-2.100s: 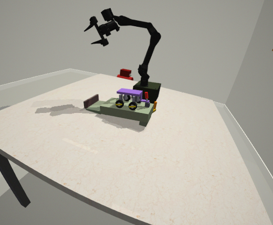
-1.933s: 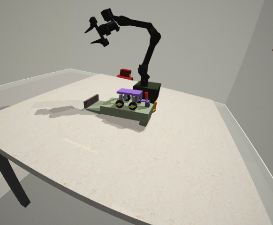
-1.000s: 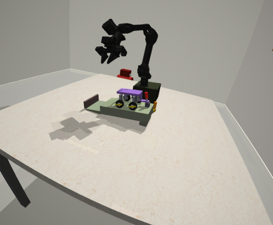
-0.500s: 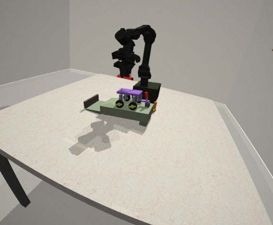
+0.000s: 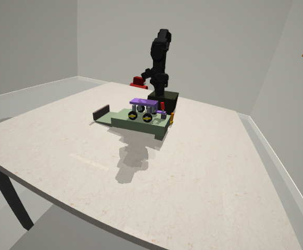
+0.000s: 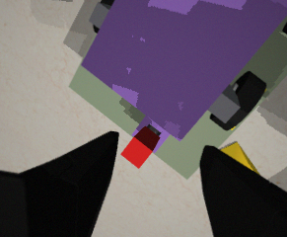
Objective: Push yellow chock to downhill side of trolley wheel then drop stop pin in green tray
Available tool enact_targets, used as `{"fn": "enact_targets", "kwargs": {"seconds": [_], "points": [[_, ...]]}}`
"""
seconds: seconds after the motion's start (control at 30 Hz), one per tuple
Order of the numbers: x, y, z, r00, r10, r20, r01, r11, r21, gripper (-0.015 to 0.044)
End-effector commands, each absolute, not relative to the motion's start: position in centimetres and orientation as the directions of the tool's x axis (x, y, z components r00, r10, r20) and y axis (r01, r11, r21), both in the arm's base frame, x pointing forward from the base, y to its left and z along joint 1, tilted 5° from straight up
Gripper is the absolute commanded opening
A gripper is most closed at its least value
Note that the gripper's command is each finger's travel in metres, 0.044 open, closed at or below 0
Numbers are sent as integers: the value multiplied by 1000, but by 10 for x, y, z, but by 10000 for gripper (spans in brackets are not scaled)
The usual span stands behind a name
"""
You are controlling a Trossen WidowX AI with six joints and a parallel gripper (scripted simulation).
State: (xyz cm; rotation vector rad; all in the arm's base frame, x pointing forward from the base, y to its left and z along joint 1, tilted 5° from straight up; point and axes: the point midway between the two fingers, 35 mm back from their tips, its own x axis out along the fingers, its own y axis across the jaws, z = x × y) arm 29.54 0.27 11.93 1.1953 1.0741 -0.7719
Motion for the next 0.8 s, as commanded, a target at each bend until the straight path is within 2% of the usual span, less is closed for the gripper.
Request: {"fn": "enact_targets", "kwargs": {"seconds": [0.0, 0.43, 0.77], "points": [[283, 23, 105, 273, 66, -960, 953, 121, 279, 190], [234, 80, 71, 110, 14, -994, 967, -232, 104, 190], [193, 105, 50, 28, -74, -997, 883, -466, 59, 190]]}}
